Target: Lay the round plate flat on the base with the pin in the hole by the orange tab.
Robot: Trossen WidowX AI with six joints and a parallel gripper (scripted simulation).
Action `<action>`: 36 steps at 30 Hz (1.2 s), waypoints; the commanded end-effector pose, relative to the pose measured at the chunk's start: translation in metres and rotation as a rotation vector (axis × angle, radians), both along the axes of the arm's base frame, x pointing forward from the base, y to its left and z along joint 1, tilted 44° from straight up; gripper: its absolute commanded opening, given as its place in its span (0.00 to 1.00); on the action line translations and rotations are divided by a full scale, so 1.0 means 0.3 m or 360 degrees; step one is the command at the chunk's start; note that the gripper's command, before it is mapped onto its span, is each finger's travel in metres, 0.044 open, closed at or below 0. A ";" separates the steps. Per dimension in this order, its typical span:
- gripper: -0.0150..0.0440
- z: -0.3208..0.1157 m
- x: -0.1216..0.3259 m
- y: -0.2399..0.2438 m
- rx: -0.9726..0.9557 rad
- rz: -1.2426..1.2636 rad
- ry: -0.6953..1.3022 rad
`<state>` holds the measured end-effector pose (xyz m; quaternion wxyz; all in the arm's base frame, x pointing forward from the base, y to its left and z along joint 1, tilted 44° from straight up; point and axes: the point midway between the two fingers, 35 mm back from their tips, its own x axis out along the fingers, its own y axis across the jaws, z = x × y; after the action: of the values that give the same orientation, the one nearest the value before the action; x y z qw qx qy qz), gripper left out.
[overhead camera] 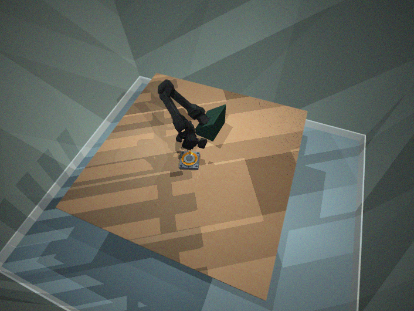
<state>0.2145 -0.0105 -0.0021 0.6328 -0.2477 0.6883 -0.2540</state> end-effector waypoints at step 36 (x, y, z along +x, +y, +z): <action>0.25 -0.055 0.009 -0.188 -0.0042 -0.0045 -0.0013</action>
<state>0.2149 -0.0623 -0.0232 0.6276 -0.2436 0.6884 -0.2699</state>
